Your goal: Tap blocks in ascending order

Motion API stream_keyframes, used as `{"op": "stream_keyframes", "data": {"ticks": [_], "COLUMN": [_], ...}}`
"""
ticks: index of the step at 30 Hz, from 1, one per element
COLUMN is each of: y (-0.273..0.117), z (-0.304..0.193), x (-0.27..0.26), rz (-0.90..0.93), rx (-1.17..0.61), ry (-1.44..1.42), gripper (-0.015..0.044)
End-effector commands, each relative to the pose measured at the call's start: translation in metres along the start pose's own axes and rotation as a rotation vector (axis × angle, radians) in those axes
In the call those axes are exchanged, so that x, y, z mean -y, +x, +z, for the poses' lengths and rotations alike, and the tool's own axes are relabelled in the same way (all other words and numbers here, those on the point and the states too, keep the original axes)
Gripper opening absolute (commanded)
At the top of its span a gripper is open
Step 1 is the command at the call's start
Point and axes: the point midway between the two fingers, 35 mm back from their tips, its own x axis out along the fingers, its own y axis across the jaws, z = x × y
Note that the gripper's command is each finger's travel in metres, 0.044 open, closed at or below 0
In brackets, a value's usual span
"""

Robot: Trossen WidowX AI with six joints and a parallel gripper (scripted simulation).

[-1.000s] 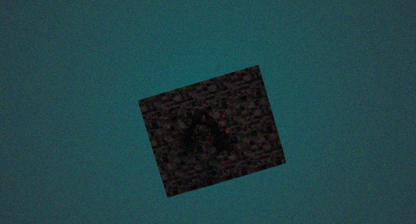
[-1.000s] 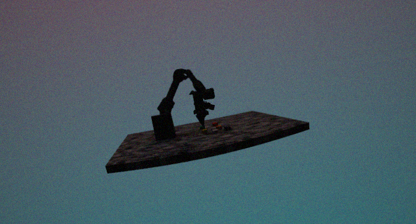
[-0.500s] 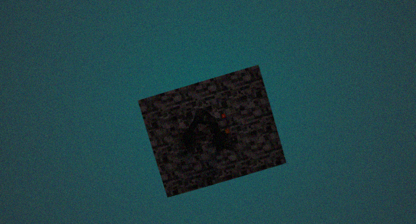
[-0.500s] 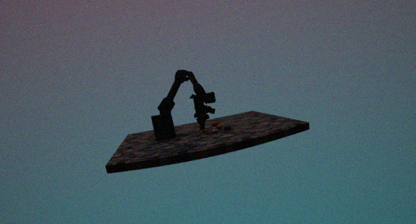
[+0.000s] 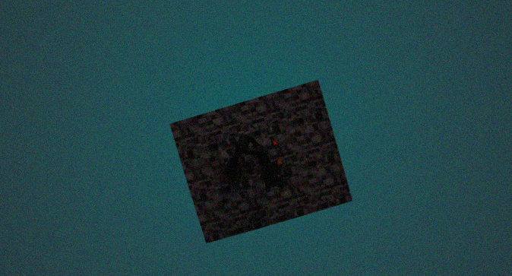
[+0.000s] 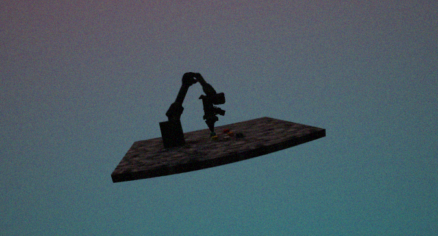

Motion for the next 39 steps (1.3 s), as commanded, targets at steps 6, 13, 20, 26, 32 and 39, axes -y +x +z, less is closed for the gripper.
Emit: {"op": "stream_keyframes", "data": {"ticks": [6, 13, 20, 26, 32, 39], "y": [-0.080, -0.081, -0.085, -0.081, -0.080, -0.010], "z": [0.001, 0.010, 0.063, 0.103, 0.107, 0.109], "x": [0.001, -0.006, -0.065, -0.151, -0.167, -0.167], "rz": [-0.010, -0.025, -0.070, -0.015, -0.001, 0.000], "rx": [0.004, -0.003, -0.009, 0.008, 0.008, 0.009], "ry": [-0.008, -0.016, -0.036, -0.015, -0.012, -0.012], "gripper": [0.0020, 0.0020, 0.0020, 0.0020, 0.0020, 0.0020]}}
